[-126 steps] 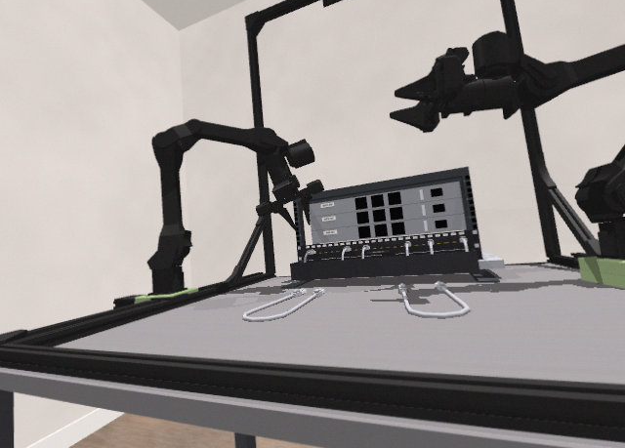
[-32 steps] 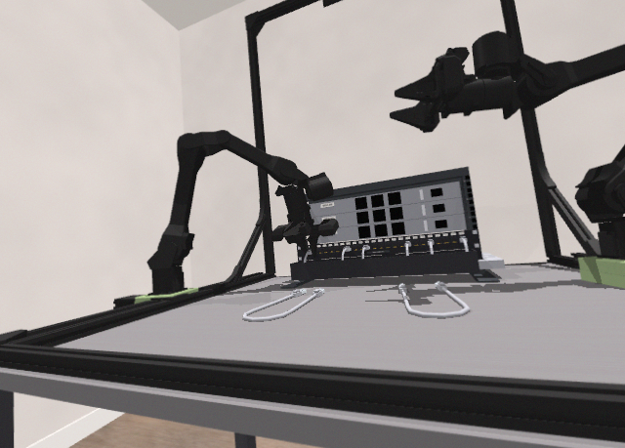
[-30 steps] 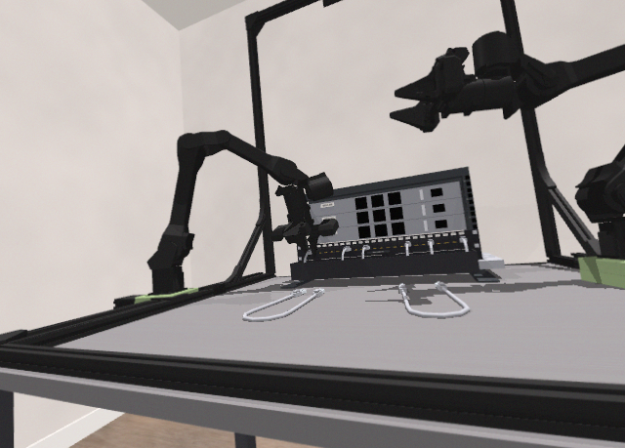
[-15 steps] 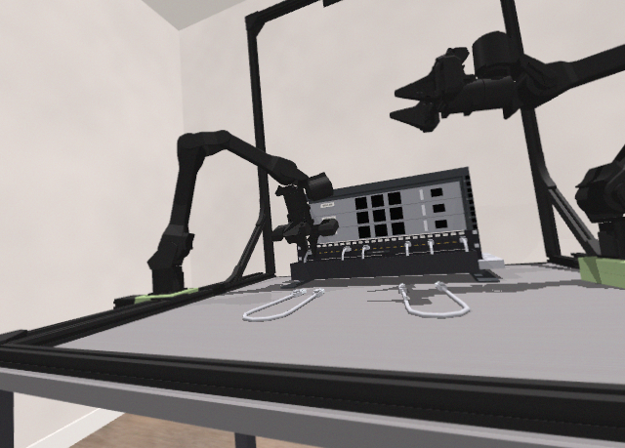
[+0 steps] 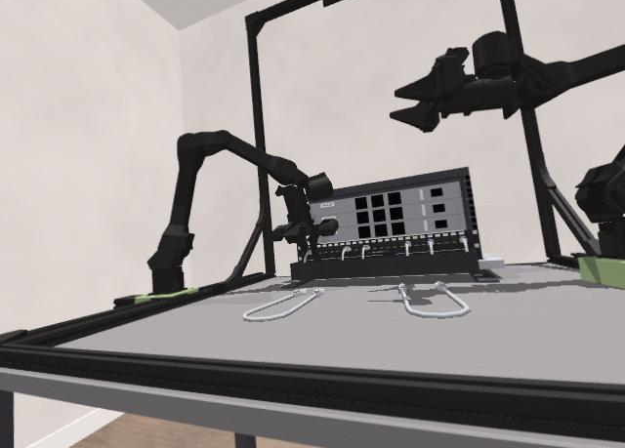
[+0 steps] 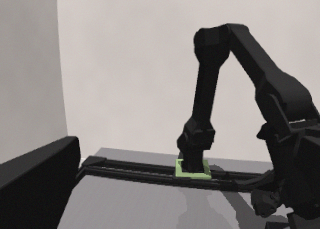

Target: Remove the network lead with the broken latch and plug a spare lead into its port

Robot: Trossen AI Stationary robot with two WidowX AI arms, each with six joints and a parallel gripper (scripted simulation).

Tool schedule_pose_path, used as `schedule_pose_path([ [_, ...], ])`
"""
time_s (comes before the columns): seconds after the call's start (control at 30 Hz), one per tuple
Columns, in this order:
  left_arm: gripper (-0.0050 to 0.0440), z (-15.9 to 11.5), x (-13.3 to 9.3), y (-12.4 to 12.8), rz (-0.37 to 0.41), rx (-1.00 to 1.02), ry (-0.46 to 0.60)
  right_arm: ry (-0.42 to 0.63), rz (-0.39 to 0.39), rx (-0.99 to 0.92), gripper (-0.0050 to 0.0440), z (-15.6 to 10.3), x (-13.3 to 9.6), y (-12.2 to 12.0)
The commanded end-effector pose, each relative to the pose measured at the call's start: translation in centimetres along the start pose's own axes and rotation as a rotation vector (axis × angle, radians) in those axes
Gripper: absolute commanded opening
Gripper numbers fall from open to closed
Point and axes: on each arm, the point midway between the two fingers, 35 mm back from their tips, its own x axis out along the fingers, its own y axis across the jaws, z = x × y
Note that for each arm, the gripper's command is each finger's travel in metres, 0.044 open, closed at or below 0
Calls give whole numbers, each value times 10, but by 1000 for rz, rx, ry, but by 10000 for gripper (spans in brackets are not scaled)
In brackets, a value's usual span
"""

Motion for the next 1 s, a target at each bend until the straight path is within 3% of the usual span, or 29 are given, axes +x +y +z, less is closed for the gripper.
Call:
schedule_pose_path([
  [0.0,440,0,0,0,0,0,0,0,0,0,54,0,0,0],
  [0.4,440,0,0,0,0,0,0,0,0,0,54,0,0,0],
  [0.43,440,0,0,0,0,0,0,0,0,0,54,36,-17,0],
  [0.97,440,0,0,0,0,0,0,0,0,0,54,36,-17,0],
])
